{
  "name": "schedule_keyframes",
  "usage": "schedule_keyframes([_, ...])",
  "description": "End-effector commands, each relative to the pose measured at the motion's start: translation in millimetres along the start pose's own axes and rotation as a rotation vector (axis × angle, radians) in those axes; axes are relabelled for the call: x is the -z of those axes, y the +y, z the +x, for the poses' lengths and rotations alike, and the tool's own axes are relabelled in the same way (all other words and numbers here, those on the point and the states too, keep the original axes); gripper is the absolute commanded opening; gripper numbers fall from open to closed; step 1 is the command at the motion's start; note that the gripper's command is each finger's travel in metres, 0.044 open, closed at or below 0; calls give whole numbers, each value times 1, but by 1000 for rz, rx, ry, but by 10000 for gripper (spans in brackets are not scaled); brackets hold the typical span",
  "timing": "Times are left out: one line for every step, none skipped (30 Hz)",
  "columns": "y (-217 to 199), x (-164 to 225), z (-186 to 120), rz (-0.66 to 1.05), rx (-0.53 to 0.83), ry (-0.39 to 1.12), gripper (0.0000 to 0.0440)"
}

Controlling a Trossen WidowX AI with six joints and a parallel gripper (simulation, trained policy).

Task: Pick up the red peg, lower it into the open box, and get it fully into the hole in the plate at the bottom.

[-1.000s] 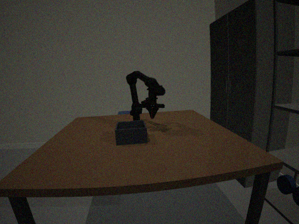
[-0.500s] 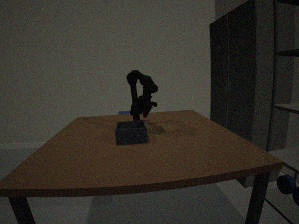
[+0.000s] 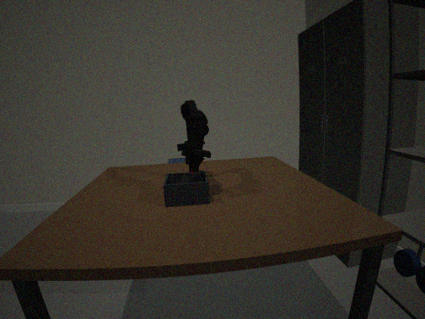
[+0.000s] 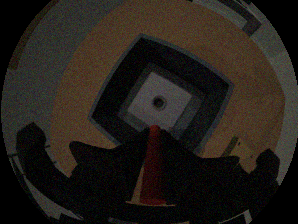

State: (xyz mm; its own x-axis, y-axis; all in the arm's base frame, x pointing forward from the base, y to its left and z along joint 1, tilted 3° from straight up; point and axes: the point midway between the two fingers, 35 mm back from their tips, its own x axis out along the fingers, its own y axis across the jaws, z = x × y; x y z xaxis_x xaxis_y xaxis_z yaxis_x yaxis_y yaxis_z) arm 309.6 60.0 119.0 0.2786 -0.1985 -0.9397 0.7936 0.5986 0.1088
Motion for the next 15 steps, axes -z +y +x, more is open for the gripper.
schedule_keyframes([1, -9, 8, -12, 3, 5, 0])
schedule_keyframes([1, -12, 11, -17, 5, 7, 0])
schedule_keyframes([1, -15, 14, -23, 6, 10, 0])
schedule_keyframes([1, -18, 17, -28, 8, 13, 0])
schedule_keyframes([1, -20, 20, -35, 9, 17, 0])
schedule_keyframes([0, -22, 23, -41, 10, 21, 0])
schedule_keyframes([0, -24, 25, -48, 11, 25, 0])
schedule_keyframes([0, -26, 28, -55, 12, 30, 0])
schedule_keyframes([0, -27, 31, -63, 13, 35, 0])
schedule_keyframes([-1, -28, 34, -70, 13, 40, 0])
schedule_keyframes([-1, -29, 37, -78, 13, 45, 0])
schedule_keyframes([-1, -30, 40, -86, 14, 51, 0])
schedule_keyframes([-2, -30, 43, -94, 14, 57, 0])
schedule_keyframes([-2, -30, 46, -103, 15, 64, 0])
schedule_keyframes([-3, -29, 48, -112, 15, 71, 0])
